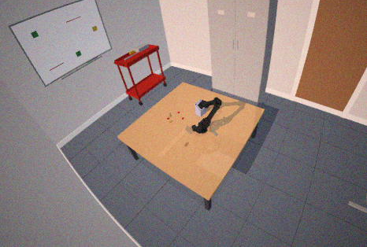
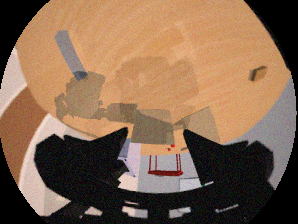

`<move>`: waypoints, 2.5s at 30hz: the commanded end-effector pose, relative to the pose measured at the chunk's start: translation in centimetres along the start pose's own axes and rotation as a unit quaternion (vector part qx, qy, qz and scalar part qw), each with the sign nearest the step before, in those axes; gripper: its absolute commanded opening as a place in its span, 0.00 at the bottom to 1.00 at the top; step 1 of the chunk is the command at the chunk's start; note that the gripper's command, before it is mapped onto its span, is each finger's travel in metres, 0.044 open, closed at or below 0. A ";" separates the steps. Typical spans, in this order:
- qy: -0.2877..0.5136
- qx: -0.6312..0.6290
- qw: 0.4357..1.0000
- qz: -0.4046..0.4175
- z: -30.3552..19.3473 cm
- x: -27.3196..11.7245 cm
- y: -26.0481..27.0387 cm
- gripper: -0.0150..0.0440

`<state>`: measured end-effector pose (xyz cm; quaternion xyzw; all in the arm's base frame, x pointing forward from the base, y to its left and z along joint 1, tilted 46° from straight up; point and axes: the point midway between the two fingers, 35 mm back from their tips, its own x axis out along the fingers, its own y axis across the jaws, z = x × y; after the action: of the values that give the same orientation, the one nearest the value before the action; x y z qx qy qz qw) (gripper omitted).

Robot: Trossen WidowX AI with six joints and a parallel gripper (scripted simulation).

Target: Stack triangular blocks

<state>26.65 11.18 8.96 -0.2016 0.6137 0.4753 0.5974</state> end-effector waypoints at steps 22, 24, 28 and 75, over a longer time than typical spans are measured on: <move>0.000 0.002 1.000 0.004 -0.4 4.3 0.4 1.00; 0.000 0.002 1.000 0.004 -0.4 4.6 0.4 1.00; 0.000 0.002 1.000 0.004 -0.4 4.7 0.4 0.91; -0.315 0.005 0.949 0.002 -5.2 4.2 0.3 0.25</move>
<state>23.19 8.90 4.42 -0.0578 0.4338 0.5109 0.7399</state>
